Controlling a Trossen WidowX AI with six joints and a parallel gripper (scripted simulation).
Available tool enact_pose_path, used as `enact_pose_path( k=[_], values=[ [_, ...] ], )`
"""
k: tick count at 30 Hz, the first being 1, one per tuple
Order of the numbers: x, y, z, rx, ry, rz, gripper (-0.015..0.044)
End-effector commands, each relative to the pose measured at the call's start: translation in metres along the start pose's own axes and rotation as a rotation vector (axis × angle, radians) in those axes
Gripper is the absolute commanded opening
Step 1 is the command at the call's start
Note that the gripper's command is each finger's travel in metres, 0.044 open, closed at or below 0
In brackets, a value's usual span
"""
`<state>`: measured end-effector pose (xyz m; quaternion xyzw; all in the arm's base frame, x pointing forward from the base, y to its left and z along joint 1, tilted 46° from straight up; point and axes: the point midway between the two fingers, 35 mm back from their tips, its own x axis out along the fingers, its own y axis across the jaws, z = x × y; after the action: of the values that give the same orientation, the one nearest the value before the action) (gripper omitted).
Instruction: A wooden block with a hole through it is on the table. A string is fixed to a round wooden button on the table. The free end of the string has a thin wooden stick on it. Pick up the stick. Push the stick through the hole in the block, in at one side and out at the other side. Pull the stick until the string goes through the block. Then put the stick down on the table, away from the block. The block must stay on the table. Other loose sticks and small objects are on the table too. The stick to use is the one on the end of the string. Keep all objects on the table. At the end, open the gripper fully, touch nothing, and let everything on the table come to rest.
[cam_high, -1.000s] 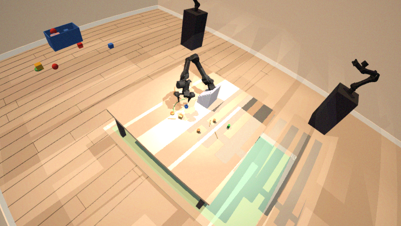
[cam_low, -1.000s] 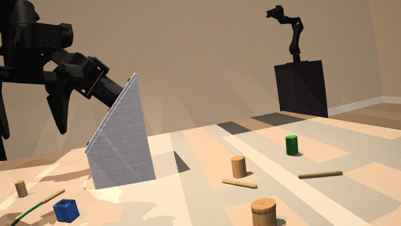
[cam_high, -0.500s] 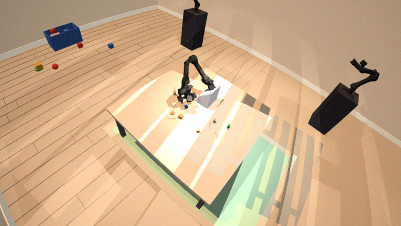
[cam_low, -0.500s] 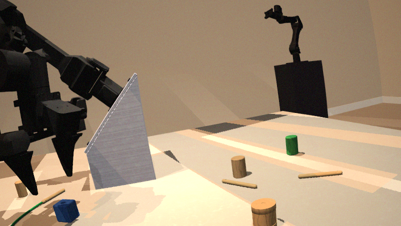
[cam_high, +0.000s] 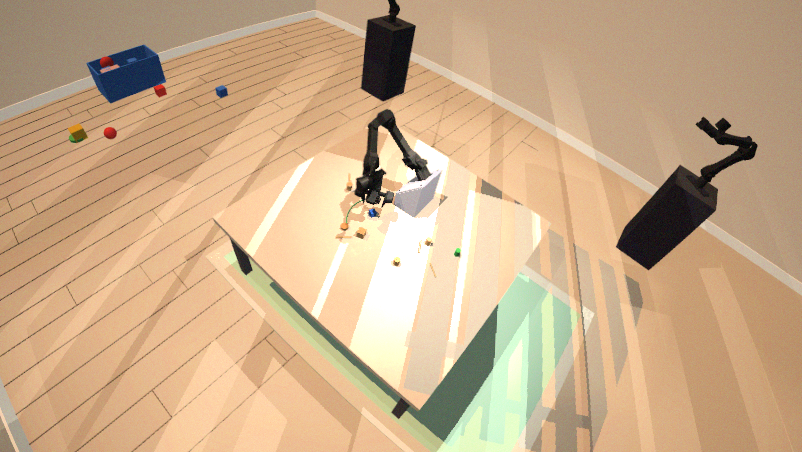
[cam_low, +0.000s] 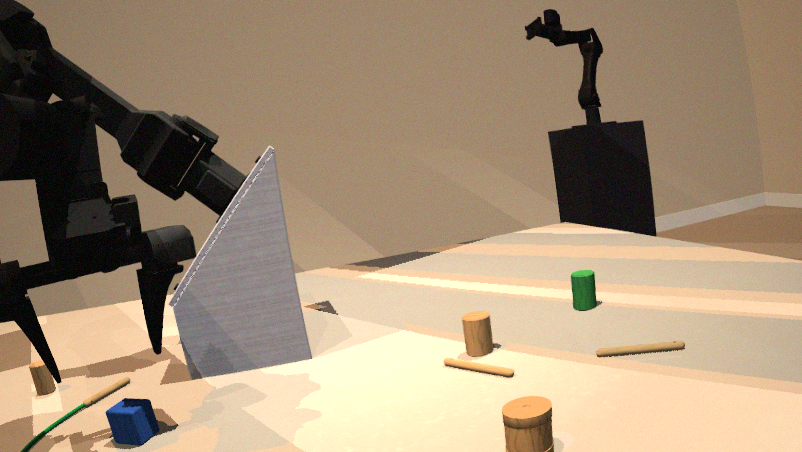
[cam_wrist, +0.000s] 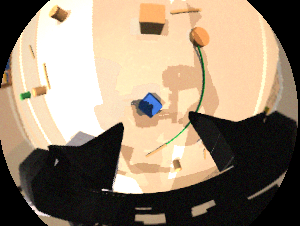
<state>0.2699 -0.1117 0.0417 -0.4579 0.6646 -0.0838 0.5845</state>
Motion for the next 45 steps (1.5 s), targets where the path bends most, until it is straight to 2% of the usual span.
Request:
enact_pose_path(
  k=[1, 7, 29, 45],
  values=[
    [-0.003, 0.001, 0.001, 0.578, 0.005, -0.003, 0.044],
    [-0.006, 0.002, 0.002, 1.159, 0.004, -0.004, 0.044],
    [-0.013, 0.004, 0.005, 2.445, 0.001, -0.007, 0.044],
    [-0.013, 0.004, 0.005, 2.464, 0.001, -0.007, 0.044]
  ],
)
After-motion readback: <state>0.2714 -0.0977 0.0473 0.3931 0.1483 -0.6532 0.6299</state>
